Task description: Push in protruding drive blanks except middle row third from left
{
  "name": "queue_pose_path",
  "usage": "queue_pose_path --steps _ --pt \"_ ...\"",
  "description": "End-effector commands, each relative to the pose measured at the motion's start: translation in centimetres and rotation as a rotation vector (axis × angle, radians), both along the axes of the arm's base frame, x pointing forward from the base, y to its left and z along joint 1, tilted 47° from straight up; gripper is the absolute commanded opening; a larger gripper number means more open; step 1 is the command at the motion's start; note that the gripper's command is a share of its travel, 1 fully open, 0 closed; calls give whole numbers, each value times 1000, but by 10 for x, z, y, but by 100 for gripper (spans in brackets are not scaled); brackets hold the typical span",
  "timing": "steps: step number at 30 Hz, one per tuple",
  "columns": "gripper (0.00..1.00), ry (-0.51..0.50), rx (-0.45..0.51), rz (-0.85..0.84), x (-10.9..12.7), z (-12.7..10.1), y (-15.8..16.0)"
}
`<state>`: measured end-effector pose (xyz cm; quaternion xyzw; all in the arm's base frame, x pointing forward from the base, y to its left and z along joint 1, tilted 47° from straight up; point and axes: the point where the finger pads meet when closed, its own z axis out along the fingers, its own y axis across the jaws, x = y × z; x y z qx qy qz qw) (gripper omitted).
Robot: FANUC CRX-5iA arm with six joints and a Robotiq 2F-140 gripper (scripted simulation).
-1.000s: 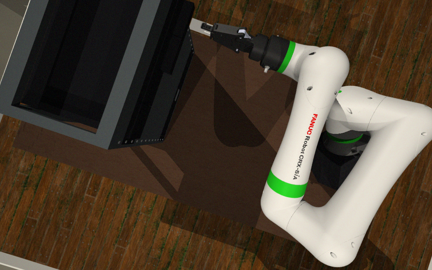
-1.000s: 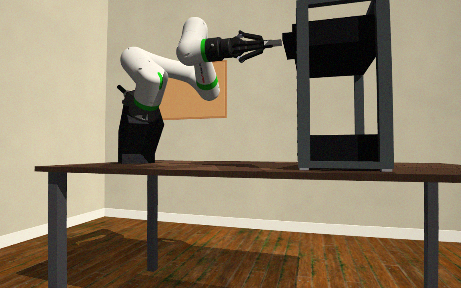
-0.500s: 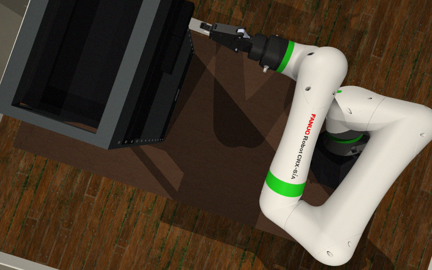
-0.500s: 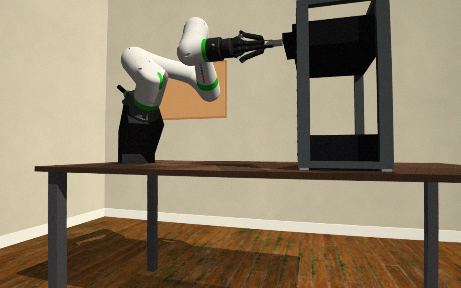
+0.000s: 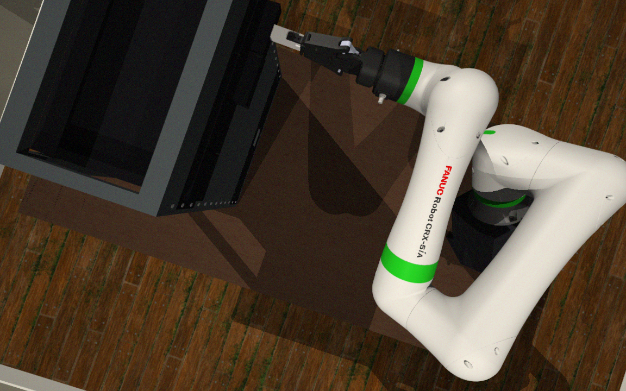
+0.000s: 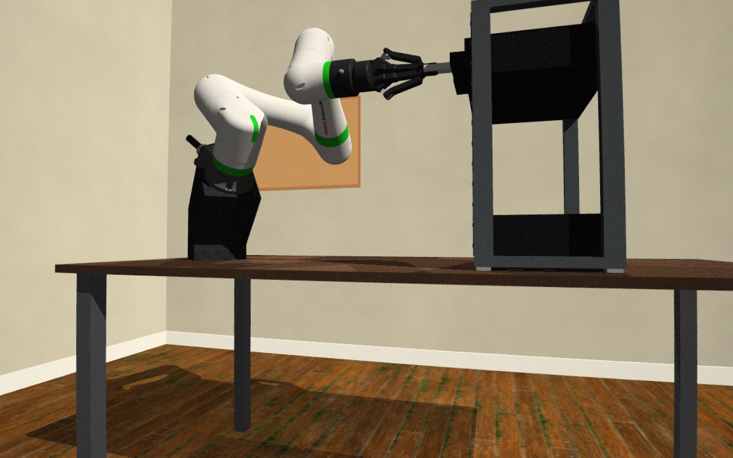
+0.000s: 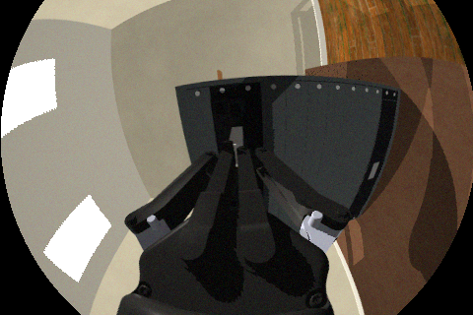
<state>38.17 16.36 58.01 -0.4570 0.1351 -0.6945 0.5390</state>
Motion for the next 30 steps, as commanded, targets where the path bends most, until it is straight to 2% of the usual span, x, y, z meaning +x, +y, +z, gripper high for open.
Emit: queue_pose_path --steps 1,30 --pt "0 0 -1 0 2 1 1" --pt "0 0 -1 0 15 11 6"
